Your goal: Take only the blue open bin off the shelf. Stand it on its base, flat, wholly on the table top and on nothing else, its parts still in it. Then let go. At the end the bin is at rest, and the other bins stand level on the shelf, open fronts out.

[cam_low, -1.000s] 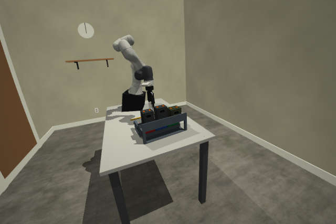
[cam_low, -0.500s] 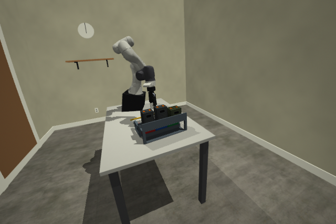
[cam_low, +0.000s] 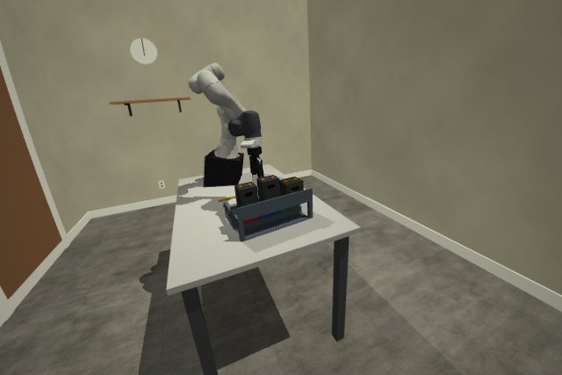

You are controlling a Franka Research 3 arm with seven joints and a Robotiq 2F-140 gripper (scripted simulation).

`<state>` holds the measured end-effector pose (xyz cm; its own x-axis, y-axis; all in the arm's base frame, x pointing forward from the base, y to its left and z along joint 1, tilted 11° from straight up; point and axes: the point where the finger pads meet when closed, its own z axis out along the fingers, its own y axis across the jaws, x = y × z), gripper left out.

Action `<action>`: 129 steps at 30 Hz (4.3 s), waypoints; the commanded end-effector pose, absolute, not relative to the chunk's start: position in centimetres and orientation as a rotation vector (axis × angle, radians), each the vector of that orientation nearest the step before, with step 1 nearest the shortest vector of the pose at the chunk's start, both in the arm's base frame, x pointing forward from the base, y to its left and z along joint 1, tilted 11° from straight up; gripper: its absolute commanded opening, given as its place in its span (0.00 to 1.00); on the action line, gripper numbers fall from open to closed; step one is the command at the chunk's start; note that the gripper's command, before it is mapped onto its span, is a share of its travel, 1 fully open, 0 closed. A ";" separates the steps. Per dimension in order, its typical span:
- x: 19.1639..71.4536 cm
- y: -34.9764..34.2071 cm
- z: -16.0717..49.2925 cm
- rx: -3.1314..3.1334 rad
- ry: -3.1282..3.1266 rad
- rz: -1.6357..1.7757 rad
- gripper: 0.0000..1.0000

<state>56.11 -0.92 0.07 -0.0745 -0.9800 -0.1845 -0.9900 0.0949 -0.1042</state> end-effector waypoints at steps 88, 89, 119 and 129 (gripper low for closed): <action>54.8 -1.0 -0.4 -2.027 2.154 0.094 0.57; 54.8 -1.0 -0.4 -2.027 2.154 0.094 0.57; 55.4 0.4 -7.8 -2.026 2.151 0.090 0.57; 55.4 0.4 -7.8 -2.026 2.151 0.090 0.57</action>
